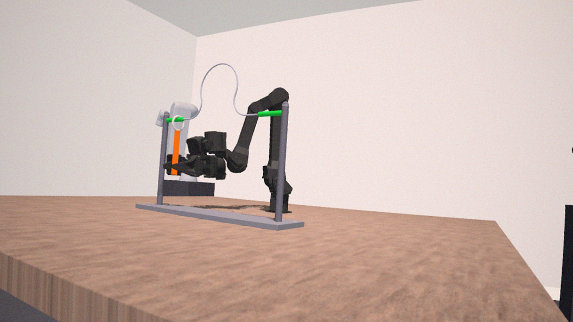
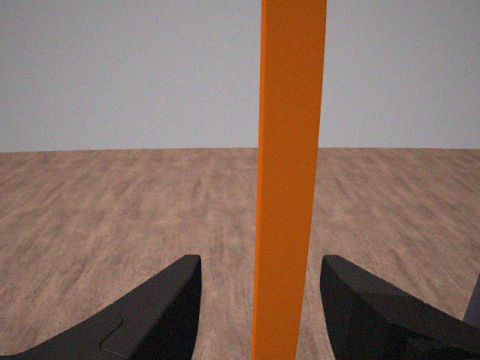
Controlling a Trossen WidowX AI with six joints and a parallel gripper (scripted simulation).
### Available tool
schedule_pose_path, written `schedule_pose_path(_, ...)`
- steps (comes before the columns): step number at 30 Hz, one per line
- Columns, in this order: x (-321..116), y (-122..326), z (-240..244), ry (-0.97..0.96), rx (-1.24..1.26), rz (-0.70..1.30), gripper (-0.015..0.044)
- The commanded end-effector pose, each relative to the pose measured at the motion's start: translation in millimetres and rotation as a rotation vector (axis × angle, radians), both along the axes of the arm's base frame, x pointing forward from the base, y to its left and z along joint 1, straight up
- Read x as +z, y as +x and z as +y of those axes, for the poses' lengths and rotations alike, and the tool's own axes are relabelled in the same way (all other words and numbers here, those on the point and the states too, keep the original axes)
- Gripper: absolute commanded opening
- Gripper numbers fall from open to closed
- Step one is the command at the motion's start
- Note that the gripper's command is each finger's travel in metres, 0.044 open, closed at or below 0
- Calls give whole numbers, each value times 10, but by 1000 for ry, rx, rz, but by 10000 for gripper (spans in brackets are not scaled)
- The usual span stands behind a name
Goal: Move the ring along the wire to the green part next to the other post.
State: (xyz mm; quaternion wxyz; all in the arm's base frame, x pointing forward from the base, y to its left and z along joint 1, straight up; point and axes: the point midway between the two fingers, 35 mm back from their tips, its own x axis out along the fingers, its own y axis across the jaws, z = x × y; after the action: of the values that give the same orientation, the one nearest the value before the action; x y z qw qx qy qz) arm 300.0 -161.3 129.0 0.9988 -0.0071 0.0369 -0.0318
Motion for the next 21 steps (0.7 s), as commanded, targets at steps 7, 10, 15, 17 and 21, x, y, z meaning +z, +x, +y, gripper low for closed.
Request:
schedule_pose_path(7,-4,42,-8,4,-4,-1,160)
schedule_pose_path(10,-4,42,-8,4,-4,-1,160)
schedule_pose_path(15,-4,42,-8,4,-4,-1,160)
schedule_pose_path(17,-4,42,-8,4,-4,-1,160)
schedule_pose_path(21,-5,39,2,0,1,-1,134)
